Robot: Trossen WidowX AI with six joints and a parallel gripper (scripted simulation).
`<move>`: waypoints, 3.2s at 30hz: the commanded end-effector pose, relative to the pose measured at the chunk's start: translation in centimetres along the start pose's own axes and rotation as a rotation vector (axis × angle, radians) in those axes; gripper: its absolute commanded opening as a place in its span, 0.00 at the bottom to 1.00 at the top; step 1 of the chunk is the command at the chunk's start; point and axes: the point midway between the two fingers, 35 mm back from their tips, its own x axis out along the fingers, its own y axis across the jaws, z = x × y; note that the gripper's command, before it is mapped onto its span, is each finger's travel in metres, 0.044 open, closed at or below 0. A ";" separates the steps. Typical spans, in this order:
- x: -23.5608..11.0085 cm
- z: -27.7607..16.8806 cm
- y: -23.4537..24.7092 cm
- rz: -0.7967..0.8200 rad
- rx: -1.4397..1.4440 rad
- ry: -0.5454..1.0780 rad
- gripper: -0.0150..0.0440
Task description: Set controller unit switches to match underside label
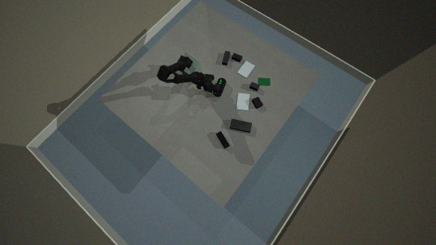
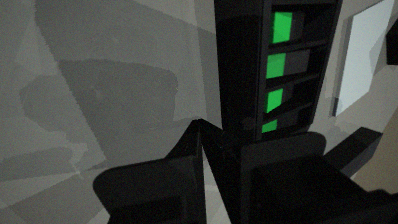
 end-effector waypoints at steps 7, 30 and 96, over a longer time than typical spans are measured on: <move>0.2 0.1 -0.4 -0.001 -0.004 -0.004 0.25; 0.5 0.1 -1.4 -0.001 -0.004 -0.004 0.25; -5.1 5.5 -6.8 0.169 -0.212 -0.108 0.25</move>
